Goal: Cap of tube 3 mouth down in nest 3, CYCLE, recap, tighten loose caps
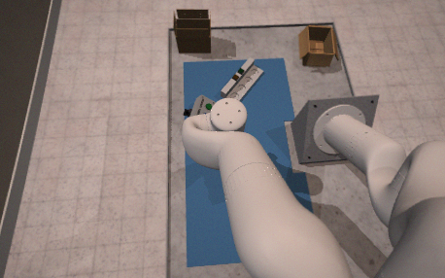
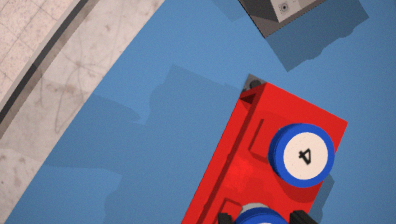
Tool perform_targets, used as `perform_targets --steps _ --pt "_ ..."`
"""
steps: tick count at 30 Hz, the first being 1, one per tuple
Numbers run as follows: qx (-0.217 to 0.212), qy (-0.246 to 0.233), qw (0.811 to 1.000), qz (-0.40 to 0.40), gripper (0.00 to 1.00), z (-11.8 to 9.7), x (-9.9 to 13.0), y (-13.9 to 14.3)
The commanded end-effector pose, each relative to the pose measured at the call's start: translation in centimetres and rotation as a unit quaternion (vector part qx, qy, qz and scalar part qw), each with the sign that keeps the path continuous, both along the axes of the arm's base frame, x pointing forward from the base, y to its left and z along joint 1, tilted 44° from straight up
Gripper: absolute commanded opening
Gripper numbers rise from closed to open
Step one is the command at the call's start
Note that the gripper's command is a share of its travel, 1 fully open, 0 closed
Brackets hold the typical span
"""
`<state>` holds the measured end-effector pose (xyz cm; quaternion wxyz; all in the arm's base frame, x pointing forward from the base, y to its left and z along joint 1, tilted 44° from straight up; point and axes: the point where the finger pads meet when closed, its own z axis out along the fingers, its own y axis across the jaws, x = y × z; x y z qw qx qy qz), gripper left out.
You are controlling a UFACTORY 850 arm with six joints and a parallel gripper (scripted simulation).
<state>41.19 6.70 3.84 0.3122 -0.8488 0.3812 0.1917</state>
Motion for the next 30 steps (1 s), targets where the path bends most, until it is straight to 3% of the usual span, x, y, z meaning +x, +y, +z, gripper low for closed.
perform_targets --steps 1,3,10,11,21,22,24,27,30 --pt "0.016 -0.105 0.990 0.090 0.00 0.00 0.02 -0.05" --pt "0.019 -0.133 0.984 0.119 0.00 0.00 0.02 -0.05" --pt "0.019 -0.133 0.984 0.119 0.00 0.00 0.02 -0.05" --pt "0.019 -0.133 0.984 0.119 0.46 0.00 0.02 -0.05" --pt "0.019 -0.133 0.984 0.119 0.46 -0.01 0.01 -0.05" --pt "0.016 -0.105 0.990 0.089 0.46 -0.01 0.01 -0.05" --pt "0.016 -0.105 0.990 0.089 0.46 -0.01 0.01 -0.05" --pt "0.007 -0.021 1.000 -0.002 0.46 -0.01 0.01 -0.05" --pt "0.004 0.008 0.999 -0.032 0.46 -0.01 0.01 -0.05"
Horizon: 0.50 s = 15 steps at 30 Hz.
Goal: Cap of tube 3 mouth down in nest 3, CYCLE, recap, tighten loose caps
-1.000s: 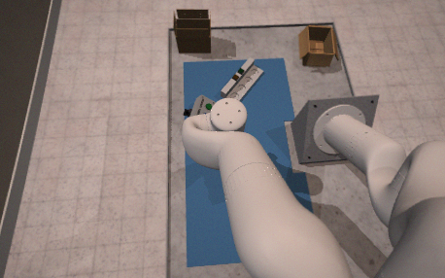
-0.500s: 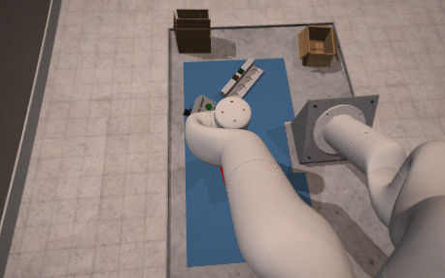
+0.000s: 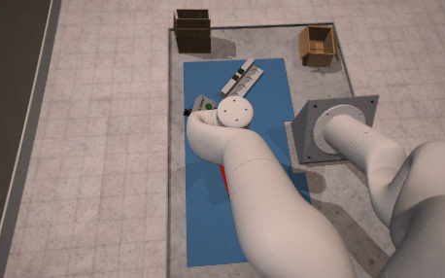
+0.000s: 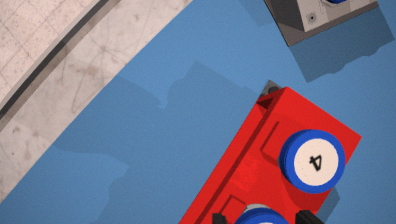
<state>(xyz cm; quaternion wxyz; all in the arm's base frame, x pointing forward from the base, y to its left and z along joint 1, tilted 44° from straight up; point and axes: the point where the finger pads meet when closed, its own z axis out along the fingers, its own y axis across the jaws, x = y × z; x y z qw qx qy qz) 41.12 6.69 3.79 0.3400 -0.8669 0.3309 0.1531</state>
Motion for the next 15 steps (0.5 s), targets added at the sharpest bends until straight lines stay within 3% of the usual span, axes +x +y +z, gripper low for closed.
perform_targets --steps 1,6,9,11,13,15 --pt "-0.009 0.099 0.991 -0.094 0.46 0.04 0.08 -0.04" --pt "-0.013 0.156 0.976 -0.153 0.46 0.04 0.08 -0.04" --pt "-0.016 0.211 0.954 -0.212 0.46 0.04 0.08 -0.04" --pt "-0.016 0.211 0.954 -0.212 0.46 0.04 0.08 -0.04" --pt "-0.020 0.265 0.926 -0.269 0.46 0.04 0.08 -0.04" --pt "-0.021 0.280 0.917 -0.284 0.46 0.04 0.08 -0.04"
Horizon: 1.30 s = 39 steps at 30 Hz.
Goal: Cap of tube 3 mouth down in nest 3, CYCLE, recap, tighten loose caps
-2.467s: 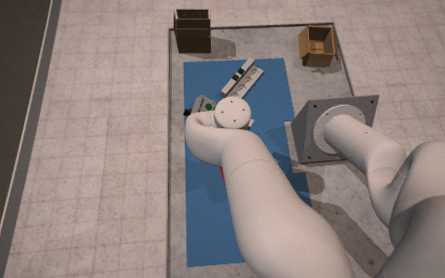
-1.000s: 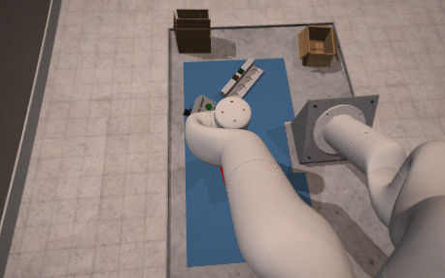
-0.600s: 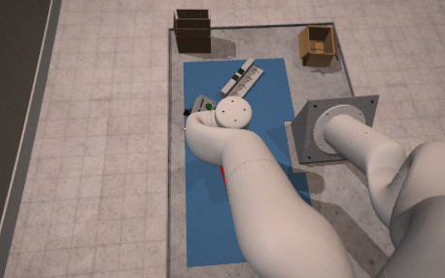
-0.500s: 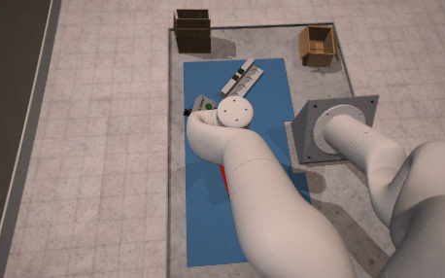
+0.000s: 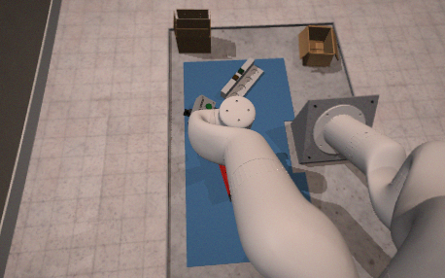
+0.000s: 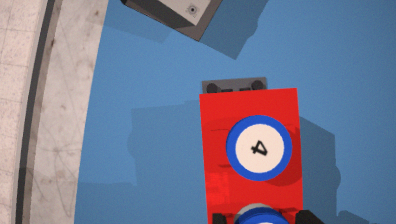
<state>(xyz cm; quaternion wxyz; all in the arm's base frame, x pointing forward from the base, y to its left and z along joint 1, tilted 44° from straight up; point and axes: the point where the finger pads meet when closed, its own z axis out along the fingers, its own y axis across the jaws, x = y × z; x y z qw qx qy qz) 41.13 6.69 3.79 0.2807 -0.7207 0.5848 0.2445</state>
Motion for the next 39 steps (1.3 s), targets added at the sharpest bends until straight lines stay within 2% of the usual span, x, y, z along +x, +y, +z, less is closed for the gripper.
perform_targets --steps 1,7,8,22,28,30,34,39 --pt "-0.006 0.078 0.995 -0.060 0.46 0.04 0.07 -0.04" --pt "-0.006 0.078 0.995 -0.060 0.46 0.03 0.07 -0.04" --pt "-0.006 0.078 0.995 -0.060 0.00 0.04 0.07 -0.04" --pt "-0.006 0.077 0.995 -0.060 0.00 0.03 0.07 -0.04" --pt "0.000 -0.025 0.998 0.049 0.00 0.04 0.07 -0.04" --pt "0.000 -0.025 0.998 0.049 0.00 0.04 0.07 -0.04" --pt "0.004 -0.094 0.988 0.121 0.00 0.04 0.07 -0.04" --pt "0.004 -0.102 0.986 0.129 0.00 0.04 0.07 -0.05"
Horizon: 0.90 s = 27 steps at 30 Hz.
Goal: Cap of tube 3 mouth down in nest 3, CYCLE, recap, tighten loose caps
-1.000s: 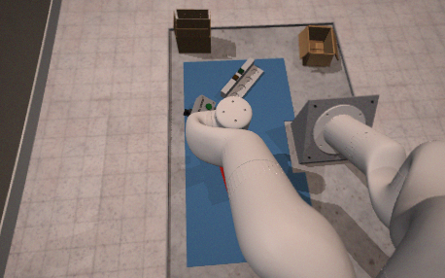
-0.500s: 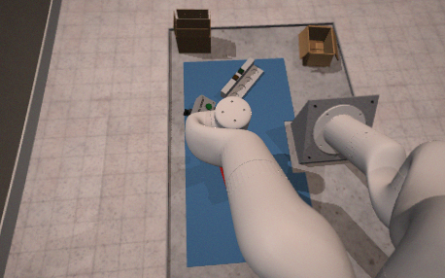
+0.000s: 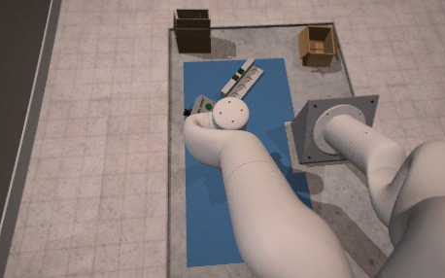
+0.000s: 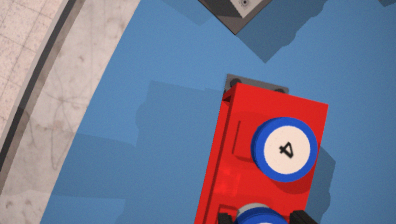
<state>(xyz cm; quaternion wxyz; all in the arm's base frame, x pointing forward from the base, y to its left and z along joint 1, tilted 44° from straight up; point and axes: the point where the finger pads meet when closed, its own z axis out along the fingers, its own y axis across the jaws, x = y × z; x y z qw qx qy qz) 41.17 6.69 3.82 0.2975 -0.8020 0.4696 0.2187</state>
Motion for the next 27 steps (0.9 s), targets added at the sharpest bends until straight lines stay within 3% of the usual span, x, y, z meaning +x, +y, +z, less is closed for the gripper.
perform_targets --steps 1,2,3,15,18,27 --pt "0.004 -0.021 1.000 0.010 0.00 0.01 0.04 -0.04" --pt "0.004 -0.021 1.000 0.010 0.00 0.01 0.04 -0.04" --pt "0.004 -0.021 1.000 0.010 0.46 0.01 0.04 -0.04" --pt "0.004 -0.021 1.000 0.010 0.46 0.00 0.03 -0.04" --pt "-0.004 0.064 0.995 -0.080 0.46 0.11 0.05 -0.15" --pt "-0.004 0.068 0.994 -0.085 0.46 0.35 0.08 -0.40"
